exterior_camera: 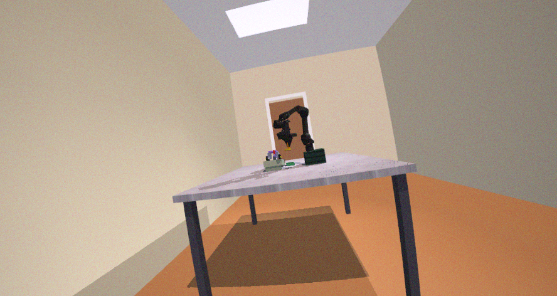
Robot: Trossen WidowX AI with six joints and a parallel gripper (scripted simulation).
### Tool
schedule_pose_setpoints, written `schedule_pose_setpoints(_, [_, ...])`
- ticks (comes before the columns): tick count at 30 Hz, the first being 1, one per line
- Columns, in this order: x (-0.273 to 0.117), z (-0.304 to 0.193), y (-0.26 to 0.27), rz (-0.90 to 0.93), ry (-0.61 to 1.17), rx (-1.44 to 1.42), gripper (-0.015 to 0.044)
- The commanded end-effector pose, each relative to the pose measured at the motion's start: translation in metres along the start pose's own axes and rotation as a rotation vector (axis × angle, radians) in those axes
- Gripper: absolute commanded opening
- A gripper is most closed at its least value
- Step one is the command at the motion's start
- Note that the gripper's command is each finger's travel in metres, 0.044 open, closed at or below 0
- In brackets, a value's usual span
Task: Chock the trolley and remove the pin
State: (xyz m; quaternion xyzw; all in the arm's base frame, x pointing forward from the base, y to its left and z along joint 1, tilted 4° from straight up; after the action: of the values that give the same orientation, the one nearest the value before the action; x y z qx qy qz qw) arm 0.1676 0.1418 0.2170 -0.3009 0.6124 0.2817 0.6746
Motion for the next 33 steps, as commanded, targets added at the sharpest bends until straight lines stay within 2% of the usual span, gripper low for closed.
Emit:
schedule_pose_setpoints(1, [-0.0008, 0.0, 0.0002, 0.002, -0.001, 0.165, 0.0])
schedule_pose_setpoints(33, [-0.0007, 0.0001, 0.0002, 0.001, 0.0, 1.14, 0.0])
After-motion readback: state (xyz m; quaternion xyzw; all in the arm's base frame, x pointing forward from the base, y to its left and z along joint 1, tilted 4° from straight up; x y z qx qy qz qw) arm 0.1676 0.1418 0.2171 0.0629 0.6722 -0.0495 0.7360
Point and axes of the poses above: the point midway between the two fingers, 35 mm back from their tips, its own x axis out along the fingers, its own y axis across the jaws, z = x × y, the point moved 10 cm from there along -x, back along the fingers, and after that the axes turned 10 degrees about -x, right-handed, at the moved point
